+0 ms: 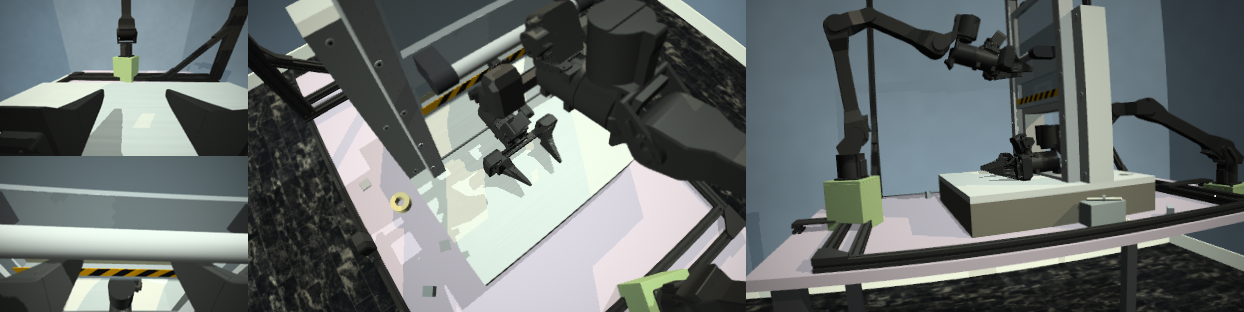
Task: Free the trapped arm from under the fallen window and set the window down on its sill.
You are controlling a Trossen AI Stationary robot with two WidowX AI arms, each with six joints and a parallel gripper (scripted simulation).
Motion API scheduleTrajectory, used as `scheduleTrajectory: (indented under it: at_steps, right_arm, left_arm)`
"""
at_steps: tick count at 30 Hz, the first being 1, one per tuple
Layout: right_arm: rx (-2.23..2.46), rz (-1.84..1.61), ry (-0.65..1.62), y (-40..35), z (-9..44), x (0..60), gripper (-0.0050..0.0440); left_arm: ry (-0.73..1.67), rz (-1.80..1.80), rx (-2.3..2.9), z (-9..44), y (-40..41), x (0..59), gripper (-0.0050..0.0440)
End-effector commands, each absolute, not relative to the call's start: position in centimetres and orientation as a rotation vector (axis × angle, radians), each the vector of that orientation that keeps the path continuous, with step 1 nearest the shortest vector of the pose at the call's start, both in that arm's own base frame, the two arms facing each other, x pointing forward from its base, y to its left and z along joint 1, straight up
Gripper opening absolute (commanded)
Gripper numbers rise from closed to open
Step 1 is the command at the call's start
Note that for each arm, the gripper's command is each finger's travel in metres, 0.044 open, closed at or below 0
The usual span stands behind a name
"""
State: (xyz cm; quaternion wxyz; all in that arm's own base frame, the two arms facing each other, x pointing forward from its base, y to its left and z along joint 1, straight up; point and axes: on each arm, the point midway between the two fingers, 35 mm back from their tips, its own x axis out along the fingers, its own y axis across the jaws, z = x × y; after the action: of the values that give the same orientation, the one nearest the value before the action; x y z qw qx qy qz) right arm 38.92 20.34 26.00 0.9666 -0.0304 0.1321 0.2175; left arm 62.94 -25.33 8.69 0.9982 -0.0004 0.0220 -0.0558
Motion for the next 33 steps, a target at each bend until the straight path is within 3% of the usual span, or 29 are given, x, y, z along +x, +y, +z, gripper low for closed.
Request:
scheduleTrajectory:
  at_steps: [1,33]
  right_arm:
    - [-0.037,0.443,0.165,20.5,30.7,39.1,0.0400]
    - [-0.026,0.444,0.115,20.5,32.3,39.1,0.0400]
  left_arm:
    - [0.045,-0.111,-0.003,8.7,-25.3,63.0,0.0400]
    - [0.000,-0.109,0.000,12.1,-25.1,60.3,0.0400]
